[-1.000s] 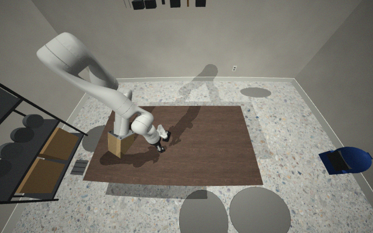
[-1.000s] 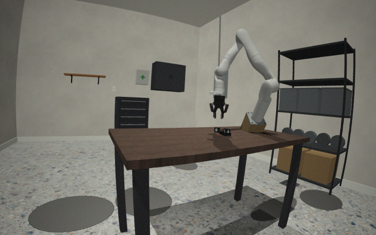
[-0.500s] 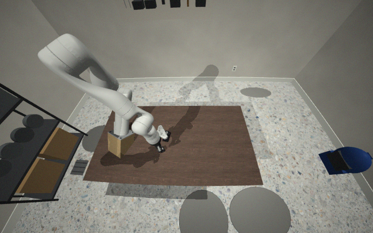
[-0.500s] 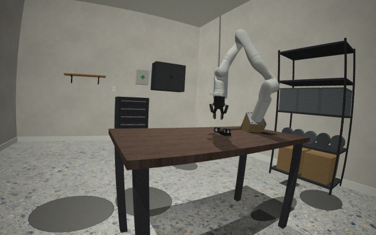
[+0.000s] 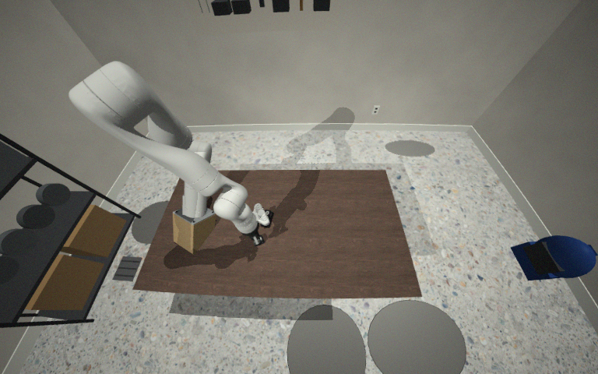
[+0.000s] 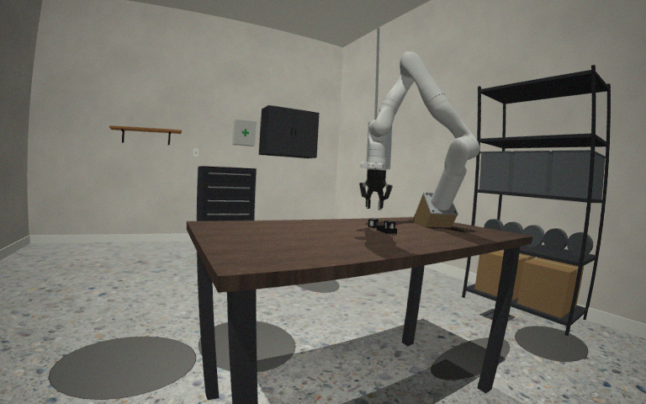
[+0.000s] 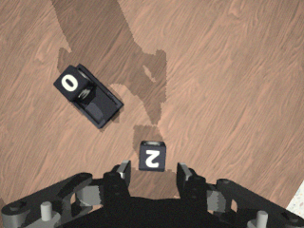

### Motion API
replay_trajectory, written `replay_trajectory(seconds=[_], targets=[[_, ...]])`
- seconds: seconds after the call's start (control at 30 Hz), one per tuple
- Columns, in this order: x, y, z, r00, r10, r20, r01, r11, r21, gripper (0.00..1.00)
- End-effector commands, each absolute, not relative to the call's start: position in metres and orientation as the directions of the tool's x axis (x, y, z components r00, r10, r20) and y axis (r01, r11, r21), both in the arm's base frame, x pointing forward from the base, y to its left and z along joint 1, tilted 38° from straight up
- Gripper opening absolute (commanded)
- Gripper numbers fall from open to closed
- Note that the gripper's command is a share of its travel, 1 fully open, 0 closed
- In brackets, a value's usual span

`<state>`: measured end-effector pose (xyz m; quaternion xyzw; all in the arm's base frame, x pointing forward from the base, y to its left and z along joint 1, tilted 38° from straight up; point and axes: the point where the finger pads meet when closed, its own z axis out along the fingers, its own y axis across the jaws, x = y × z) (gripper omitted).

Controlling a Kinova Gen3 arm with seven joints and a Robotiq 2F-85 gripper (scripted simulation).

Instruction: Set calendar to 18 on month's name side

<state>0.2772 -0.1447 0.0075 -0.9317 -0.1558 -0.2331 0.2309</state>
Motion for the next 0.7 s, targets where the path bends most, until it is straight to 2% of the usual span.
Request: replay_trajectory(seconds=[0.0, 0.67], targets=[[0.279, -0.140, 0.004, 0.842, 0.187, 0.506, 0.403, -0.841, -0.360, 0.48], [0.287, -0.130, -0.012, 0.842, 0.187, 0.506, 0.403, -0.841, -0.360, 0.48]])
